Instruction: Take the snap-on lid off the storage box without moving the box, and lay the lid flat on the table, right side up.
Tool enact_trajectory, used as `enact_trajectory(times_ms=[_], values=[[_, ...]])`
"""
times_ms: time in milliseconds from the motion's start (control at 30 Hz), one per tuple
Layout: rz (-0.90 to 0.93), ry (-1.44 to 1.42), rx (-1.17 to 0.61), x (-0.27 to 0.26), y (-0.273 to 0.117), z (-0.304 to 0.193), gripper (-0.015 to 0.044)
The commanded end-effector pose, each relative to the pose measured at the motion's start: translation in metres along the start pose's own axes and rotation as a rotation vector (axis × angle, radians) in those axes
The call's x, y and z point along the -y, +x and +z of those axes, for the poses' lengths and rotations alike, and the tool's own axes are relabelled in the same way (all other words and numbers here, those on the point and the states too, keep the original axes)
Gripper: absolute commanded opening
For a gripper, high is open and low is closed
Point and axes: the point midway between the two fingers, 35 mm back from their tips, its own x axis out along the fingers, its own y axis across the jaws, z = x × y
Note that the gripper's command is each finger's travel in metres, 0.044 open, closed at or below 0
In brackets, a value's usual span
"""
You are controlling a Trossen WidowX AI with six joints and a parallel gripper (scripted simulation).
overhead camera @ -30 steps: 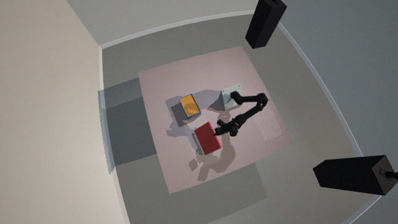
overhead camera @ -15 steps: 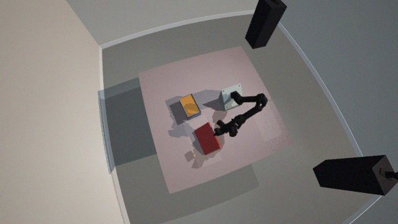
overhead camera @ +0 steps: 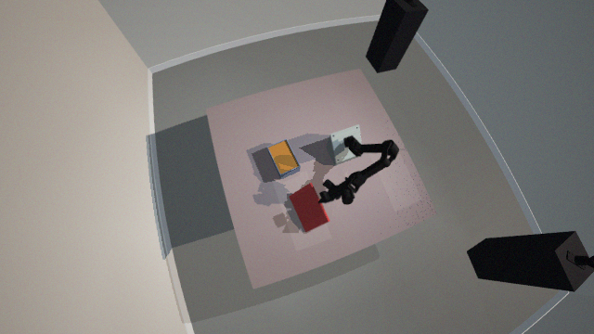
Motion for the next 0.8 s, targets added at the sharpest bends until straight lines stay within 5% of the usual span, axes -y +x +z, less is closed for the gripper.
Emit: enact_trajectory(times_ms=[0,767], values=[[-0.006,-0.001,0.006,0.005,0.003,0.002,0.0000],[-0.006,0.000,0.006,0.019,0.015,0.002,0.0000]])
